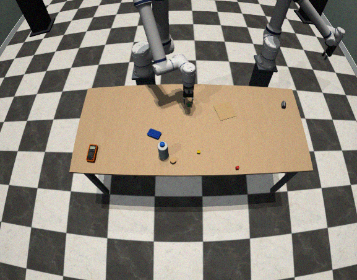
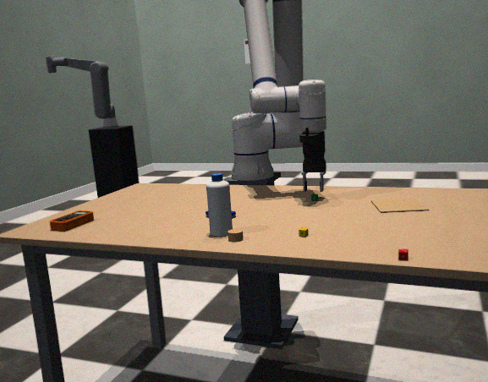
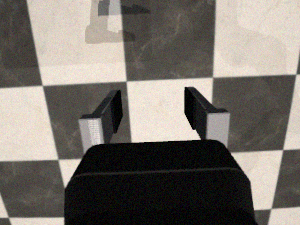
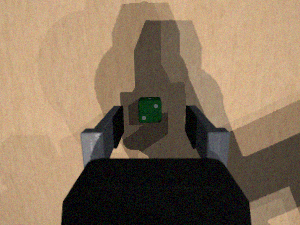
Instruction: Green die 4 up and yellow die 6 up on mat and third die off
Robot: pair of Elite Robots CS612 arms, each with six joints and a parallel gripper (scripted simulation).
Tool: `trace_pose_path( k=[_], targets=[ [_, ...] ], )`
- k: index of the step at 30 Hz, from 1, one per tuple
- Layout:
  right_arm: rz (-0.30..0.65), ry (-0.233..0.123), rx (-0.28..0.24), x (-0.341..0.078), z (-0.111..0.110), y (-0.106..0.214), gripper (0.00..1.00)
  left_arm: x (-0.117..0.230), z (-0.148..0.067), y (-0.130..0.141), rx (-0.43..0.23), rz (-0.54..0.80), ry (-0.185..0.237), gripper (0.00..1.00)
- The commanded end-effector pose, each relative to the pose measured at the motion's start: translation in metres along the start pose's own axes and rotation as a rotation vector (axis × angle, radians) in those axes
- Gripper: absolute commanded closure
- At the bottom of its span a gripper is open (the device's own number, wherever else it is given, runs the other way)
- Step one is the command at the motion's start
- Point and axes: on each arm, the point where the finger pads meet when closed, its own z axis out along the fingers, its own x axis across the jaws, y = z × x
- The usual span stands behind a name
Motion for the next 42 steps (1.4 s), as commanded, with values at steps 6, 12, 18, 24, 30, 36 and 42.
trace_pose_path(
  k=[6,12,18,24,30,36,42],
  targets=[
    [0.000,-0.001,0.001,0.000,-0.001,-0.001,0.00,0.000,-0.001,0.001,-0.001,0.000,0.000,0.00],
    [0.000,-0.001,0.001,0.000,-0.001,-0.001,0.00,0.000,-0.001,0.001,-0.001,0.000,0.000,0.00],
    [0.000,-0.001,0.001,-0.001,-0.001,-0.002,0.00,0.000,-0.001,0.001,-0.001,0.000,0.000,0.00],
    [0.000,-0.001,0.001,-0.002,-0.001,-0.009,0.00,0.000,-0.001,0.001,-0.001,0.000,0.000,0.00],
    [0.000,-0.001,0.001,-0.005,-0.001,-0.027,0.00,0.000,-0.001,0.001,-0.001,0.000,0.000,0.00],
    [0.000,-0.001,0.001,-0.007,-0.001,-0.046,0.00,0.000,-0.001,0.001,-0.001,0.000,0.000,0.00],
    [0.000,-0.001,0.001,-0.013,-0.001,-0.084,0.00,0.000,-0.001,0.001,-0.001,0.000,0.000,0.00]
  ],
)
